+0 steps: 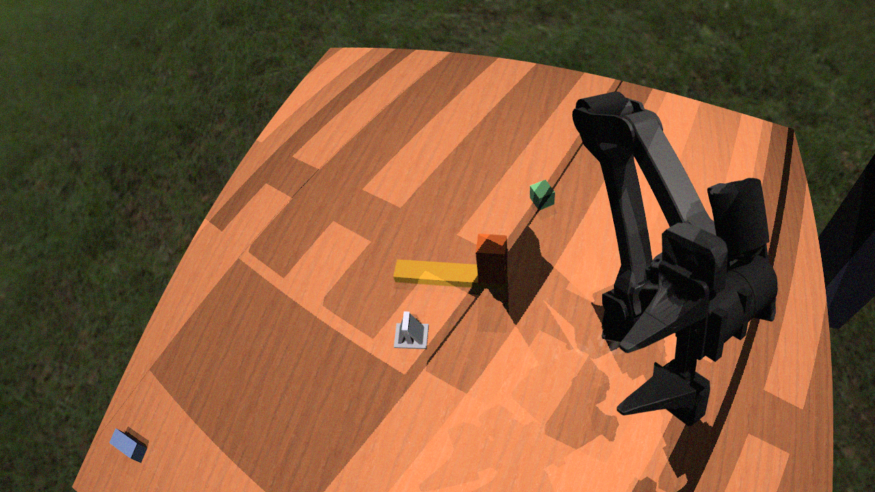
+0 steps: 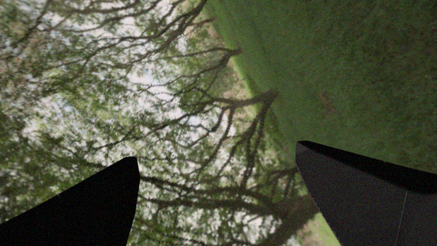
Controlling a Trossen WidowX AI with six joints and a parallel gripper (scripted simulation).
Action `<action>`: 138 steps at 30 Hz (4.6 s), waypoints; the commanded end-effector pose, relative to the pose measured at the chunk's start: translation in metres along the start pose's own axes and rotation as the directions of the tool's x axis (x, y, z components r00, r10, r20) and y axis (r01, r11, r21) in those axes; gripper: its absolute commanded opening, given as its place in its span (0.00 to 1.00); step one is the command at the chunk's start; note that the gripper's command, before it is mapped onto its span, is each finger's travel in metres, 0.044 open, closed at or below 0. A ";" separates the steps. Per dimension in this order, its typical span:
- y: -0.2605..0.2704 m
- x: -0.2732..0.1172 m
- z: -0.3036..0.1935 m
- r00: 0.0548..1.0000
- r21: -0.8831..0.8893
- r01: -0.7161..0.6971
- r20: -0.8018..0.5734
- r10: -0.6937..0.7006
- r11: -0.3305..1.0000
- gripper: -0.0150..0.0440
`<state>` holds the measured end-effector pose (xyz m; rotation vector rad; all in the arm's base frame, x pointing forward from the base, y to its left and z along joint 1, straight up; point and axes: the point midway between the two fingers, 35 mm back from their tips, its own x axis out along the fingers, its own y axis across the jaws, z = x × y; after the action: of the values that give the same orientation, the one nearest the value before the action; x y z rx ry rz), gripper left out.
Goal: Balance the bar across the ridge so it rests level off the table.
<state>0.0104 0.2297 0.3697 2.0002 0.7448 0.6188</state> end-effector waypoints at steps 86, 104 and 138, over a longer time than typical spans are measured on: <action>-0.002 0.190 0.231 0.705 -0.727 0.575 0.673 -0.222 -0.376 0.79; 0.004 0.160 0.313 0.467 -0.600 0.550 0.798 -0.382 -0.581 0.79; 0.023 0.043 0.406 -0.024 -0.613 0.520 0.686 -0.727 -0.595 0.79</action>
<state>0.3232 0.0322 0.2022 -0.2840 1.2574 0.0637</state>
